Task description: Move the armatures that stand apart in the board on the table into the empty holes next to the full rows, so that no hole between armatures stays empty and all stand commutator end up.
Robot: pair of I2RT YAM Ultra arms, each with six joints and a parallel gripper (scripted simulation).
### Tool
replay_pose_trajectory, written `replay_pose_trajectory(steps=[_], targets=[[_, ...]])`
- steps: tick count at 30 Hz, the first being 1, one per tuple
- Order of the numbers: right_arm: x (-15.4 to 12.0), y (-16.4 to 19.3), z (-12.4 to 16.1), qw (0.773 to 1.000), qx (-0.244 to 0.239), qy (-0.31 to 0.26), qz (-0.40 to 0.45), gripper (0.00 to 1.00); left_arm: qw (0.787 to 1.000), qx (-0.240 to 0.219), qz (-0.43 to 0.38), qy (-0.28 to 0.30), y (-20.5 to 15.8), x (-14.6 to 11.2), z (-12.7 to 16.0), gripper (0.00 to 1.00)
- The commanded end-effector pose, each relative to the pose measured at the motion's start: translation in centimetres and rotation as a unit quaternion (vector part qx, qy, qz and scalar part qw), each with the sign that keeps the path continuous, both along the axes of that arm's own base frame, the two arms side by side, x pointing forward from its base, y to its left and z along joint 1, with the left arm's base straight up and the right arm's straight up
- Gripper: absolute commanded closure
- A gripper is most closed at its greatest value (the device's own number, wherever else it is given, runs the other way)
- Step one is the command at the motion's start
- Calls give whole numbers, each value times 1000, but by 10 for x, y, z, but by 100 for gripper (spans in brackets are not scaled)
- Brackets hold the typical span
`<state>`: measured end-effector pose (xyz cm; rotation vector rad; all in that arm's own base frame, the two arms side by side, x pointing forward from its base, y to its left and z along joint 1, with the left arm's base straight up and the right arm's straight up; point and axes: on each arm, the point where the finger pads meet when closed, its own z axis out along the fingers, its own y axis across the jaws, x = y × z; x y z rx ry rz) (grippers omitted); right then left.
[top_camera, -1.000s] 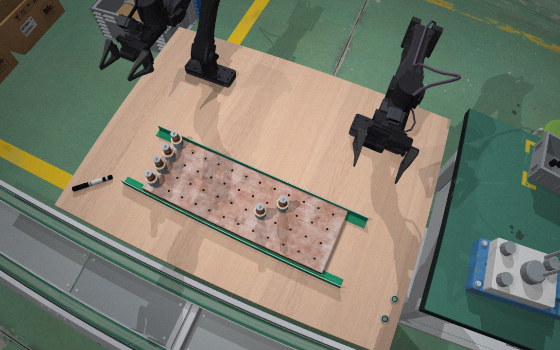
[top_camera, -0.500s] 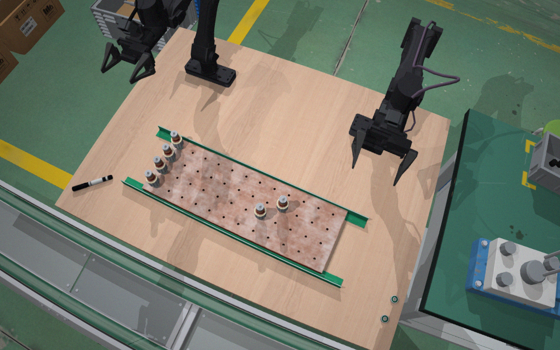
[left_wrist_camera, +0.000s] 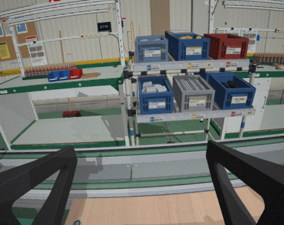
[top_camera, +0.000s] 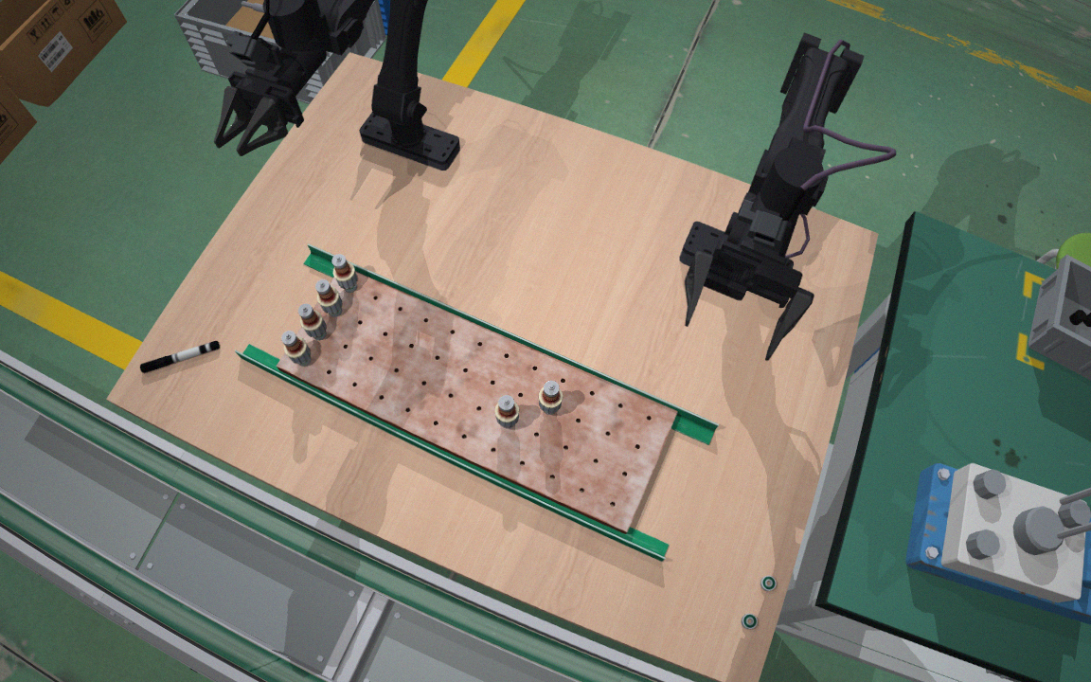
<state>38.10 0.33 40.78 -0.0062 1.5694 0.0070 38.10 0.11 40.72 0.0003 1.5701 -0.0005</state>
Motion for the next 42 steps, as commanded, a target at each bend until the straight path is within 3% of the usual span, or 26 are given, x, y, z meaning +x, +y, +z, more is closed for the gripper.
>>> replay_pose_trajectory(steps=[1,16,21,42], targets=[[-3,-9,15,1000,0,-20,-15,62,1000,2,-14,-16,-8,-2,18,0],[49,69,-27,993,-10,85,82,62,1000,2,-9,-14,-5,-1,17,0],[59,83,-35,991,-15,101,90,62,1000,2,-9,-14,-5,-1,17,0],[94,204,-103,957,-49,207,196,62,1000,2,-9,-14,-5,-1,17,0]])
